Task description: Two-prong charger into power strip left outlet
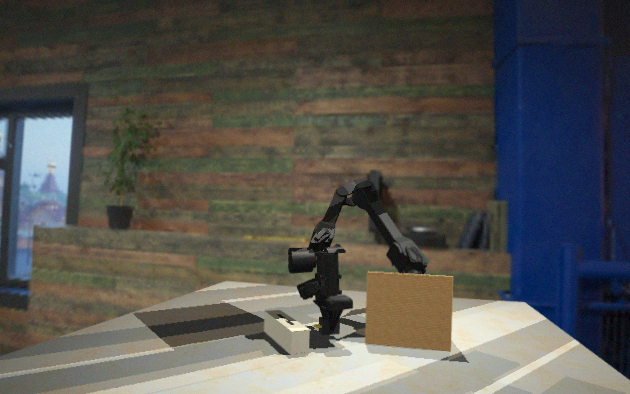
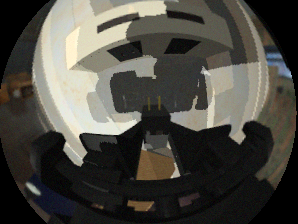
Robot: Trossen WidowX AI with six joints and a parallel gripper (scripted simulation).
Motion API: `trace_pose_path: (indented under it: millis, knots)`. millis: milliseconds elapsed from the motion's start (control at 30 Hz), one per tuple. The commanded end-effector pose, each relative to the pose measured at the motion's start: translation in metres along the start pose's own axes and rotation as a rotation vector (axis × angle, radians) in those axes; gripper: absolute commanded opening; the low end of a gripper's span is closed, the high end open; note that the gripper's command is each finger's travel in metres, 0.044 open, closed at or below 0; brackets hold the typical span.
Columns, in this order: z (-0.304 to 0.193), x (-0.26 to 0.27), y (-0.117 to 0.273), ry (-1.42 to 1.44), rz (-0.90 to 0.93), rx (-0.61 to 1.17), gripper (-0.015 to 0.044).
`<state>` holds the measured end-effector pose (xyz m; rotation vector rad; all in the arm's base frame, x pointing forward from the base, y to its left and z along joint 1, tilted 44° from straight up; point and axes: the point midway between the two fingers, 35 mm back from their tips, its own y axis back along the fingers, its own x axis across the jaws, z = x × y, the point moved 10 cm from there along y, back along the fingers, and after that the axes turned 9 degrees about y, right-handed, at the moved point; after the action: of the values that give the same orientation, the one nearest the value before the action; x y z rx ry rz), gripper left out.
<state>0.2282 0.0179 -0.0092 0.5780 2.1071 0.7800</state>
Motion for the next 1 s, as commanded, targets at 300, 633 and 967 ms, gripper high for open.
trace_pose_path:
  millis: [300,633,967]
  knots:
    - [0.007,0.012,-0.004,0.081,-0.002,0.004,0.0000]
    - [0.018,0.013,-0.003,0.090,-0.003,0.004,0.0000]
    - [0.030,0.014,-0.003,0.100,-0.004,0.004,0.0000]
